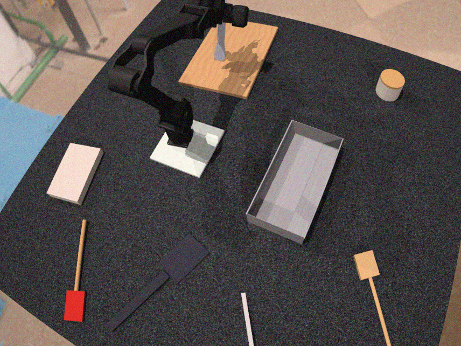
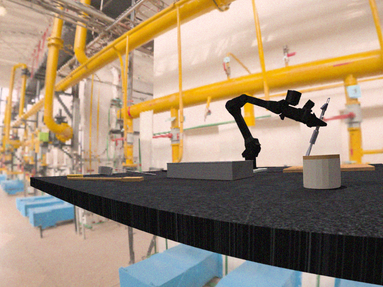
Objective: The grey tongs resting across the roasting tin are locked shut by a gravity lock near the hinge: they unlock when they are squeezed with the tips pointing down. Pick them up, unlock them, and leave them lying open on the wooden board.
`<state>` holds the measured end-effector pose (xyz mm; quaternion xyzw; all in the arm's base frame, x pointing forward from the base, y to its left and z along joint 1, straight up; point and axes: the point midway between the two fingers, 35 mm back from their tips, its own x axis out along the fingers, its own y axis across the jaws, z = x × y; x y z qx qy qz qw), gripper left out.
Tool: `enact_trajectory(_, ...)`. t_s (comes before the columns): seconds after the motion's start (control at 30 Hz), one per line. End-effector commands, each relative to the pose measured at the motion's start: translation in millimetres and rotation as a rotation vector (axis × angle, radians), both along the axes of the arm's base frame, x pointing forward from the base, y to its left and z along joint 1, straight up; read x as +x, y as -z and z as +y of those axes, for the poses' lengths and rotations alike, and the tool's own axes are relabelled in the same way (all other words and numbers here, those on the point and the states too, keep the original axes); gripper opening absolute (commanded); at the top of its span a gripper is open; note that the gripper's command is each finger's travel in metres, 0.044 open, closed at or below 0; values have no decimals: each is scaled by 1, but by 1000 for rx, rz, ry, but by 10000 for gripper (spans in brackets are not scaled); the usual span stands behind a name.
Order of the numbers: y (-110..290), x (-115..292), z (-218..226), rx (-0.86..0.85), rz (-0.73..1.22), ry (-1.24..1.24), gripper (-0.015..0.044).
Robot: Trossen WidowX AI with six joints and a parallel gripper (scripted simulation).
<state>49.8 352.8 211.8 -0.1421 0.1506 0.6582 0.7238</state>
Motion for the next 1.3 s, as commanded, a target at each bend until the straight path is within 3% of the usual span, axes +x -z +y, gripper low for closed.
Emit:
enact_trajectory(0.0, -8, 1, 8, -24, 4, 3, -150)
enact_trajectory(1.27, 8, 5, 39, -521, 60, 10, -150)
